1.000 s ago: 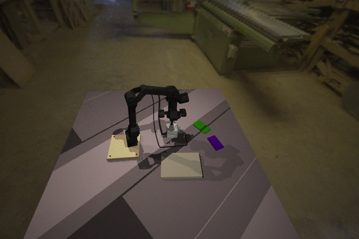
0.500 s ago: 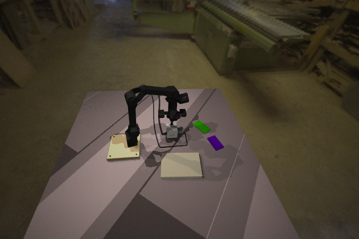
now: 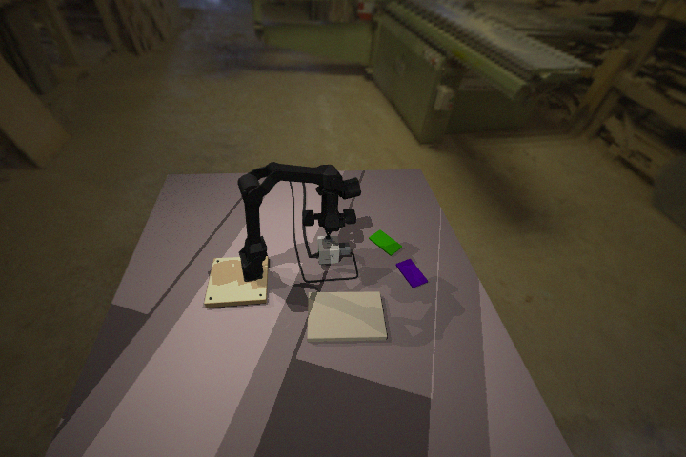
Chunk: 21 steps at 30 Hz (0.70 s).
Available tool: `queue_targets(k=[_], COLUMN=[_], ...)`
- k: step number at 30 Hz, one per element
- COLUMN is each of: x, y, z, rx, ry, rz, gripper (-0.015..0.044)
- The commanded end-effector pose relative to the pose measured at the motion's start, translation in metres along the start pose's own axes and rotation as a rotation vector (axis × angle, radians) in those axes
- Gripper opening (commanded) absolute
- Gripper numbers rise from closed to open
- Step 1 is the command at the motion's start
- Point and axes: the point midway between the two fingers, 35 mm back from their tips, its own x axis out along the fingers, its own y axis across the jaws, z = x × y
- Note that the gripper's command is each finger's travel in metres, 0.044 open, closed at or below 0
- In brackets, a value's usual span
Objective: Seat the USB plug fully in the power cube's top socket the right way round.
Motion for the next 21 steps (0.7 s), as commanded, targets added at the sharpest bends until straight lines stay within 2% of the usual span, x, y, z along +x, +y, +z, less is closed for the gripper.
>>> queue_targets(k=[1,21], x=[0.0007,0.0031], y=[0.0004,0.0004], z=[0.0000,-0.0001], rx=[0.003,0.003], ry=[-0.001,-0.001], rz=[0.002,0.002], gripper=[0.0000,0.0000])
